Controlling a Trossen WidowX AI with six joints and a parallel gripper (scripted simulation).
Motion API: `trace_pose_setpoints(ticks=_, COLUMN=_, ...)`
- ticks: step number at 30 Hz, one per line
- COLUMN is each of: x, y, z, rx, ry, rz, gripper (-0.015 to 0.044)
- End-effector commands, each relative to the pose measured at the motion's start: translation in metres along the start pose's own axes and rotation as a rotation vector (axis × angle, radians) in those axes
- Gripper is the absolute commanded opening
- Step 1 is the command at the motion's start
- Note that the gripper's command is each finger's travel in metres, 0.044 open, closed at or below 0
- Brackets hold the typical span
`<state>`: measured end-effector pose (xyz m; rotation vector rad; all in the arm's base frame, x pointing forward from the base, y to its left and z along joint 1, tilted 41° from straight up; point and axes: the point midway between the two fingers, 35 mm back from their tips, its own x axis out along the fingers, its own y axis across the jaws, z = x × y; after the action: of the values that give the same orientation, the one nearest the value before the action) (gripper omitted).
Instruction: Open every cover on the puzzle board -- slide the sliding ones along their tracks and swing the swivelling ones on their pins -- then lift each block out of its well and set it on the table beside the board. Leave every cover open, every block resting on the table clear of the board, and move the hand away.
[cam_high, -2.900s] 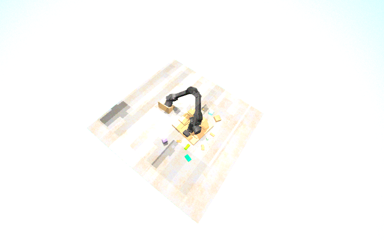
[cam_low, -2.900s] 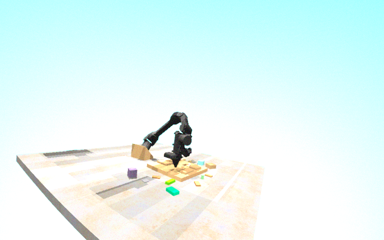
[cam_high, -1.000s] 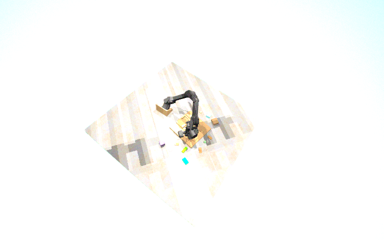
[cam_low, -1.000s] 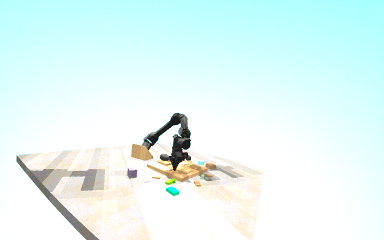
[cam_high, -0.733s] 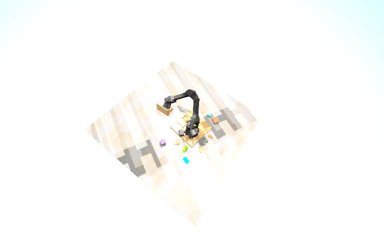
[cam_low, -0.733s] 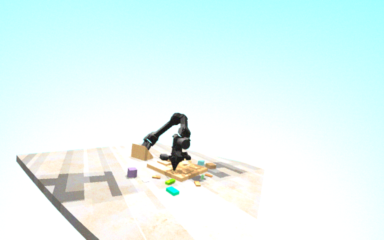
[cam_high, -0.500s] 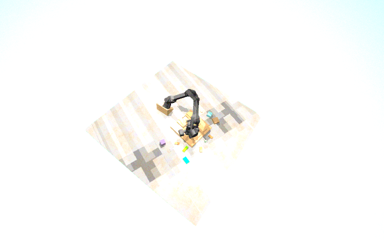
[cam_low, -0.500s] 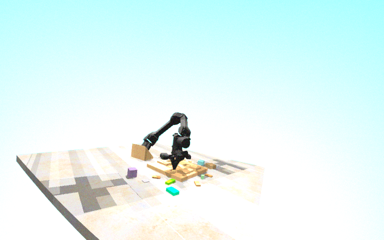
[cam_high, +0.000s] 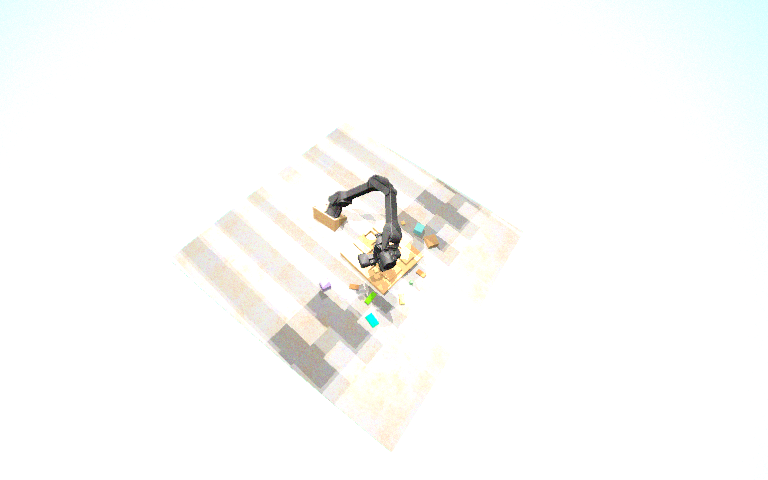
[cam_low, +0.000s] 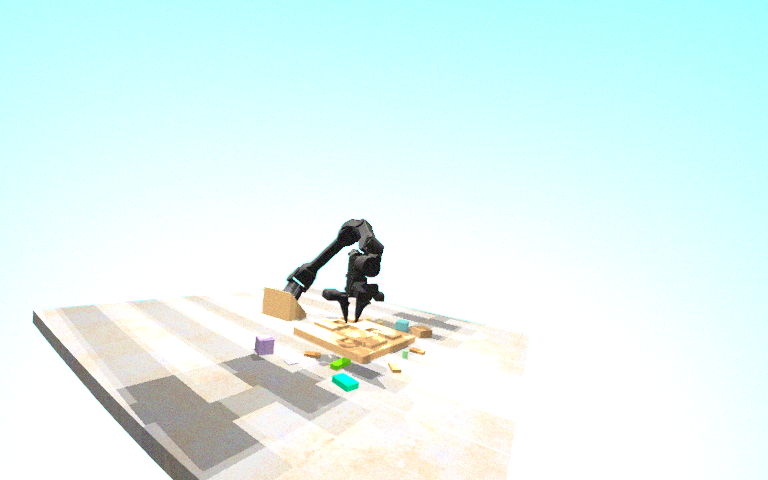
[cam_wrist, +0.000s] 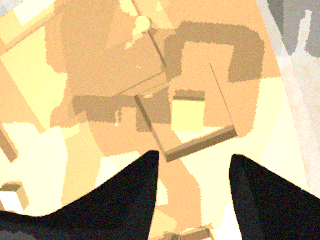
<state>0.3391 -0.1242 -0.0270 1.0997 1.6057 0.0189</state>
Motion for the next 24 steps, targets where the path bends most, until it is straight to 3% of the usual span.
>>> trace_pose_setpoints(ticks=1, x=0.002, y=0.001, z=-0.001, rx=-0.007, ry=0.004, rz=-0.006, gripper=0.0144)
trace_pose_setpoints(ticks=12, x=0.031, y=0.0, z=0.0, rx=-0.007, ry=0.005, rz=-0.005, gripper=0.0144)
trace_pose_setpoints(ticks=24, x=0.033, y=0.001, z=-0.001, rx=-0.007, ry=0.005, rz=-0.005, gripper=0.0144)
